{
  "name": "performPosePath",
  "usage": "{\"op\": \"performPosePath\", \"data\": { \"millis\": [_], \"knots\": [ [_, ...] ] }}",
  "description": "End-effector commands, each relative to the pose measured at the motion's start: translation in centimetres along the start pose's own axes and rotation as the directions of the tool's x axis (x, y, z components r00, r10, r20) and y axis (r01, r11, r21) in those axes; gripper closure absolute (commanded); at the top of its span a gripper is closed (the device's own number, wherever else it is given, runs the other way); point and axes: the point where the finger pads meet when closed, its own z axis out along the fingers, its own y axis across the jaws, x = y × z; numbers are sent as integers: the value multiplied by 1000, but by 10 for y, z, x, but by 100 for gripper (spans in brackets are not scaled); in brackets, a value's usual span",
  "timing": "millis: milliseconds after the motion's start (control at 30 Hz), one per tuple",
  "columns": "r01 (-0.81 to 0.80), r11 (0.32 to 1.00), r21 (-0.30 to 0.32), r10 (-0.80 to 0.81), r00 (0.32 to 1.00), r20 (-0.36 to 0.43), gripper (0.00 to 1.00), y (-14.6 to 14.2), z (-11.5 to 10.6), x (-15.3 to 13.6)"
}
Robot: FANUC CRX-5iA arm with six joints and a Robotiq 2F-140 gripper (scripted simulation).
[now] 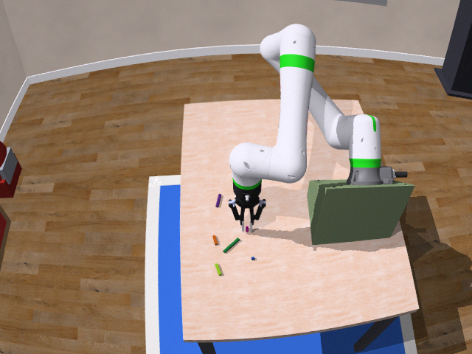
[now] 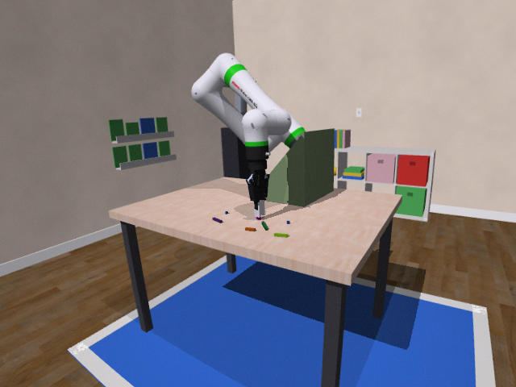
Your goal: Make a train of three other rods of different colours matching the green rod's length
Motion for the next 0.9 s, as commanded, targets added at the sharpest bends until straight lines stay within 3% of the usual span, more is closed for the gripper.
{"op": "performPosePath", "data": {
  "millis": [0, 867],
  "knots": [
    [0, 1000, 0, 0, 1000, 0, 85, 0, 2, 0],
    [0, 1000, 0, 0, 1000, 0, 85, 0, 16, 0]
  ]
}}
